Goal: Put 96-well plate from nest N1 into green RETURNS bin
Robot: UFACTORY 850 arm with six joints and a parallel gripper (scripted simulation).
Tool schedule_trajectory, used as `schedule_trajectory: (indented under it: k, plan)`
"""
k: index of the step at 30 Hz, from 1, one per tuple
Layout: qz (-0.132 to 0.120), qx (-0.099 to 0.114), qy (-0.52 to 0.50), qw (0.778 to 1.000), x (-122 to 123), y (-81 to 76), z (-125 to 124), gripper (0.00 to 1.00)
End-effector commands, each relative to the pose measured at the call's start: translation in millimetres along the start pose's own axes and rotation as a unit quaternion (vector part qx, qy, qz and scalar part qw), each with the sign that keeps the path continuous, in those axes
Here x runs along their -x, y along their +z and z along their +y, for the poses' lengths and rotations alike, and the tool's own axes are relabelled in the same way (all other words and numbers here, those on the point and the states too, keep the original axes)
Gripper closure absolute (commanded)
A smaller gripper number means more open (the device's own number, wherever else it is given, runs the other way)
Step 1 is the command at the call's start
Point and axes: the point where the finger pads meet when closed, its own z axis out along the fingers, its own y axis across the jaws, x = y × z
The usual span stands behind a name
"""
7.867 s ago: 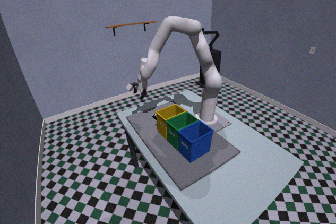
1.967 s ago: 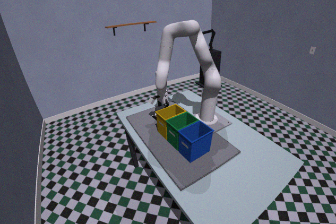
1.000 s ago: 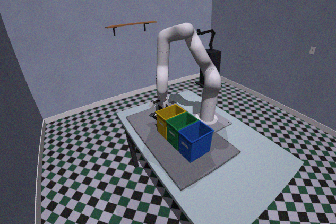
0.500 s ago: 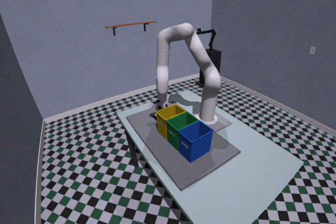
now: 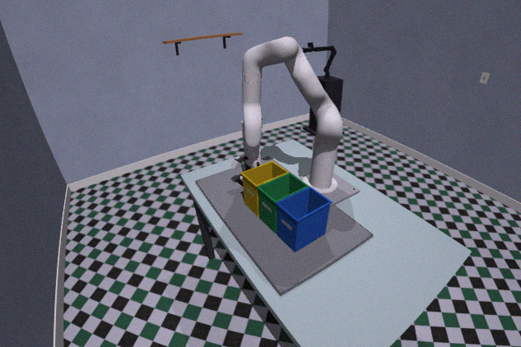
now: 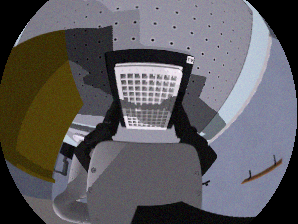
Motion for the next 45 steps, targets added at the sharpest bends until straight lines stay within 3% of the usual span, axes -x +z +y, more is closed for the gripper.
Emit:
schedule_trajectory:
  k: [1, 32, 33, 45]
  plan:
    - [0.000, 0.001, 0.000, 1.000, -0.5, 2.8, 0.5, 0.00]
    - [0.000, 0.001, 0.000, 1.000, -0.5, 10.2, 0.5, 0.00]
    - [0.000, 0.001, 0.000, 1.000, -0.5, 9.5, 0.5, 1.00]
    - [0.000, 0.001, 0.000, 1.000, -0.5, 9.5, 0.5, 1.00]
